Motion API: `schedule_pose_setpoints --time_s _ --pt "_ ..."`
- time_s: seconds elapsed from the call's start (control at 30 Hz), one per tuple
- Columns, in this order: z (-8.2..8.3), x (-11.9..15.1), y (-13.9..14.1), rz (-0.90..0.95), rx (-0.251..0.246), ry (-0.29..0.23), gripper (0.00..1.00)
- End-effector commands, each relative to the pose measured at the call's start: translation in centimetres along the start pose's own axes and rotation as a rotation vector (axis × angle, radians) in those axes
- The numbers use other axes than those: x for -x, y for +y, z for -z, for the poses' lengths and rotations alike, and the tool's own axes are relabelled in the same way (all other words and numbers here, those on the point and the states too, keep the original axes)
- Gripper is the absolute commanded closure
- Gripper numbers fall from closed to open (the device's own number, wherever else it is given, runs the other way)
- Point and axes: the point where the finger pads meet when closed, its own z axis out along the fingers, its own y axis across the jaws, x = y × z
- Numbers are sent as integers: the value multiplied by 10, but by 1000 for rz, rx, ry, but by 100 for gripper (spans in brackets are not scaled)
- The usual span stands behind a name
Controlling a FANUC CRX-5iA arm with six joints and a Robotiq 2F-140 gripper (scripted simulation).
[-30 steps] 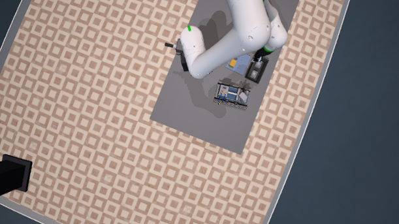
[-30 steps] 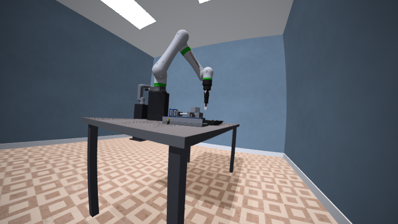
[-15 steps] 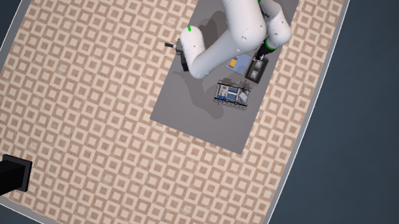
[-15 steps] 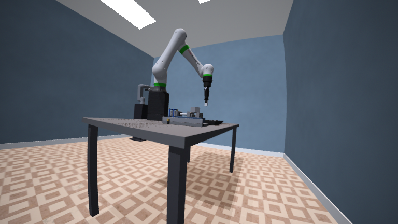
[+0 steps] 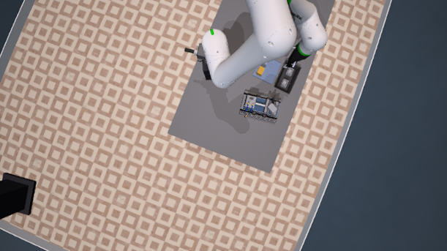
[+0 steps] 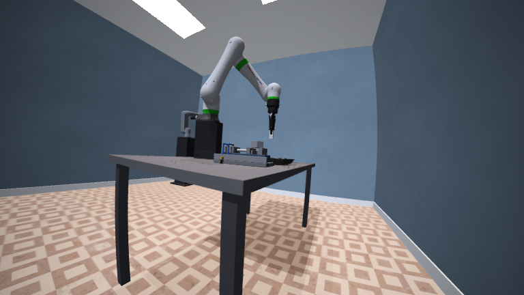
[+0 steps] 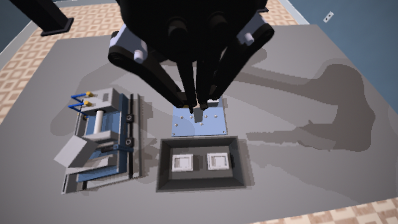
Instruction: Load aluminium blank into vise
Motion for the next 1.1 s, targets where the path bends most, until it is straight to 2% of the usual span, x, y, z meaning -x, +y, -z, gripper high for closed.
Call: schedule_pose_setpoints --time_s 0.0,0.07,0.13,0.5,0.57,0.63,0.67,0.83,1.07 --pt "0 1 27 1 -1 0 100" --pt "0 1 27 1 -1 0 100" --pt "0 5 67 1 -2 -1 100" --pt "0 35 178 1 -3 -1 100" --pt "0 44 198 1 -3 0 100" --pt "0 44 198 1 -3 0 100" --pt "0 57 223 1 -2 0 100" --pt "0 83 264 1 0 0 100" --pt "0 87 269 1 0 0 100"
